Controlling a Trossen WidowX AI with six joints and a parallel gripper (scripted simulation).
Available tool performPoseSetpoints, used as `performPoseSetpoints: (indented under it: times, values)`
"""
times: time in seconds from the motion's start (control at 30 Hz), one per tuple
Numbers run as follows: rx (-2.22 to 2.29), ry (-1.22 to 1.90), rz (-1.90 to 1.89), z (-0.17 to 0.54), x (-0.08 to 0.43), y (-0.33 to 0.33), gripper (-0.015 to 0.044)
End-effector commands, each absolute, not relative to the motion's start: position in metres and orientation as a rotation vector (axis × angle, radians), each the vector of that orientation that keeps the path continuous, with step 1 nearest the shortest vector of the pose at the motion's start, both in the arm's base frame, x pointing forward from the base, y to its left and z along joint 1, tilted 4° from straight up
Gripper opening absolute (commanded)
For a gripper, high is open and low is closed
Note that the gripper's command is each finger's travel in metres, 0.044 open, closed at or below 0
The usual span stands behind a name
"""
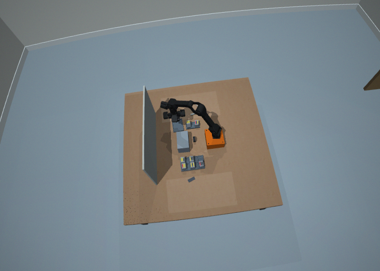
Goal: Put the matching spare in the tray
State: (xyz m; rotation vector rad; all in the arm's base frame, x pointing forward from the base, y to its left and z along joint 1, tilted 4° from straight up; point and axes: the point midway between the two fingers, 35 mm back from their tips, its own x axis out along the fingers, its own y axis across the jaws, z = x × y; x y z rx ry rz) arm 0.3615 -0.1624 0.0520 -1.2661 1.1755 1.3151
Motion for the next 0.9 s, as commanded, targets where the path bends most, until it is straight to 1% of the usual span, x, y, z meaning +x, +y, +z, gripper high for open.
performPoseSetpoints:
  times: [0.0,0.87]
  values:
    - [-1.268,1.181,1.321,0.046,0.360,-0.163,0.0000]
    - [-1.268,1.181,1.321,0.019,0.359,-0.163,0.0000]
